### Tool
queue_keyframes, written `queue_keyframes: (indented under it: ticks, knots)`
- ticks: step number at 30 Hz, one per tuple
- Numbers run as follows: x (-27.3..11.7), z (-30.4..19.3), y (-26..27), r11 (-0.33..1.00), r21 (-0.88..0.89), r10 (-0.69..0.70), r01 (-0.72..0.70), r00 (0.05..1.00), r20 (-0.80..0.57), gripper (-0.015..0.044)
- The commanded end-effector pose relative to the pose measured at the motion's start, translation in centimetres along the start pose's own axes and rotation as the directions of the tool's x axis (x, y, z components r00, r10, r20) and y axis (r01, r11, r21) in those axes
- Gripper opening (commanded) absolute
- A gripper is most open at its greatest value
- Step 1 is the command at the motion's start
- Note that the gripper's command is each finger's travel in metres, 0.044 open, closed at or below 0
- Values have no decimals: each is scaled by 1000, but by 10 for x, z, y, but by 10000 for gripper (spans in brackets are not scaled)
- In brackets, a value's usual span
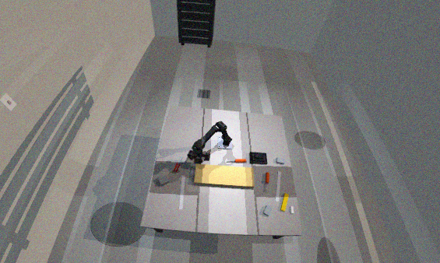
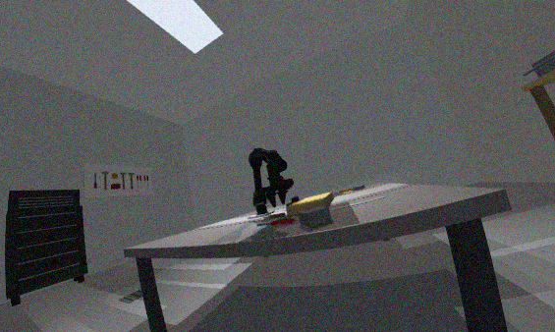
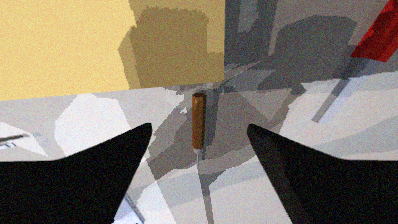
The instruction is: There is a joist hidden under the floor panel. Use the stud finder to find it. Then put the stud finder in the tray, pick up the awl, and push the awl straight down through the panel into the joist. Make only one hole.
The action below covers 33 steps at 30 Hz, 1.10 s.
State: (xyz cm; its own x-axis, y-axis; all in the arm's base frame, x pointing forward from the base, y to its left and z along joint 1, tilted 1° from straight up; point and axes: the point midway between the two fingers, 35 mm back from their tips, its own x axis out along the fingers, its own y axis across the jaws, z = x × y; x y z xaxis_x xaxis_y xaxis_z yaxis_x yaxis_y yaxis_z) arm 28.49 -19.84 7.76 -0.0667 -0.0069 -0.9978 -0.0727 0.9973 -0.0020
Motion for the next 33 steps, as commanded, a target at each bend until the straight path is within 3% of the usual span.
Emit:
queue_keyframes:
  ticks: [1, 33]
  knots:
    - [-1, 0, 0, 1000, -10, -4, 4, 1000, -2, 440]
    - [45, 3, 0, 1000, -10, -4, 4, 1000, -2, 440]
